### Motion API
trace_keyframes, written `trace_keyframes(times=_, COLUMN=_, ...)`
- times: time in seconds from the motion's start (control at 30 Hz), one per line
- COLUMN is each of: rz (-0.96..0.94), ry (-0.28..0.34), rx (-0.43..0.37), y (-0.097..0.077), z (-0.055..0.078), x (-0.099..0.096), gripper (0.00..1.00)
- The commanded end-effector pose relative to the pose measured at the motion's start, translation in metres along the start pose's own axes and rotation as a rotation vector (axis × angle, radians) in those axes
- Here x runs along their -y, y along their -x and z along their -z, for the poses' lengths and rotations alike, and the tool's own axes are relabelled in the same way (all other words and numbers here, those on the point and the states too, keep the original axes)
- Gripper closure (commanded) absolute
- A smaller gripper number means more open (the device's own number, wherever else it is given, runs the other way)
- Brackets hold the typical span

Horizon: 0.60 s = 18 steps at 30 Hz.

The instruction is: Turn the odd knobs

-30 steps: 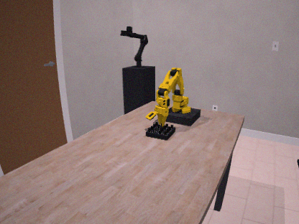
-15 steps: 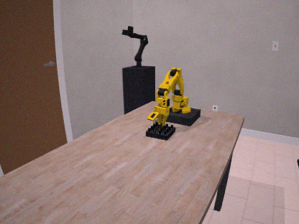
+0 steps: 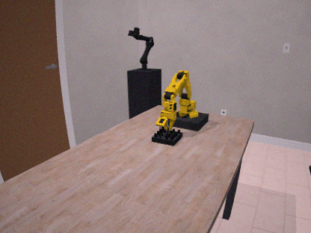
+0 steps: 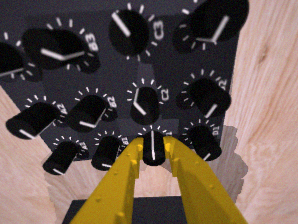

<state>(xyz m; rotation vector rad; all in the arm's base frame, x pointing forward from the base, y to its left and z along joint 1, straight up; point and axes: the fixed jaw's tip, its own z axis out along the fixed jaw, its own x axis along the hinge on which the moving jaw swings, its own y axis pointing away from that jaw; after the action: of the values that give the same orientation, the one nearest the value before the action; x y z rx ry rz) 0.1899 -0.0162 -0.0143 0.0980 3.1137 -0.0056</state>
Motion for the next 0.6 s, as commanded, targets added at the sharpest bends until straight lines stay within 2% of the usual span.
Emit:
trace_keyframes(times=0.0, rz=0.029, ry=0.003, rx=-0.025, y=-0.0048, z=-0.0032, x=0.0015, gripper=0.99)
trace_keyframes(times=0.57, rz=0.291, ry=0.006, rx=-0.025, y=-0.0062, z=-0.0031, x=0.0017, gripper=0.99)
